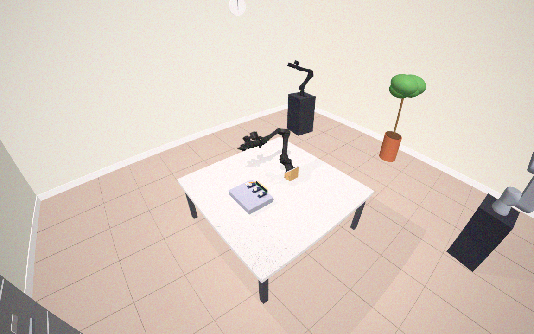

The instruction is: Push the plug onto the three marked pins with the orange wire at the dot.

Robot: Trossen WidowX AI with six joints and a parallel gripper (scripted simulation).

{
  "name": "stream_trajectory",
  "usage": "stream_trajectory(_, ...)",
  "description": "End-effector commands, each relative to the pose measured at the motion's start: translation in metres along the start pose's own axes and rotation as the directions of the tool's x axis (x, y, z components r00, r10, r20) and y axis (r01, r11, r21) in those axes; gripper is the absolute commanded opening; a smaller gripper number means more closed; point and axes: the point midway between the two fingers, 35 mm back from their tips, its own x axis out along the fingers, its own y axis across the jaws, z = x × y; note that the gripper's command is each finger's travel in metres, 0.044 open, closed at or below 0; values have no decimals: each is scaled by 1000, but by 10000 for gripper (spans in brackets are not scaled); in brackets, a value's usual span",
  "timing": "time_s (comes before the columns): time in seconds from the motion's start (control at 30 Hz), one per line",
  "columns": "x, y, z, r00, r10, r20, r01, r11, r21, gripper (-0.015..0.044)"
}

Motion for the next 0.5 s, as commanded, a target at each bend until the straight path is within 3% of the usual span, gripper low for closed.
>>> stream_trajectory(0.0, -22, -27, -20, 991, -128, -41, 130, 989, 68, 115)
stream_trajectory(0.2, -26, -39, -36, 975, -191, -110, 202, 975, 96, 115)
stream_trajectory(0.47, 1, -41, -74, 910, -223, -350, 262, 963, 67, 115)
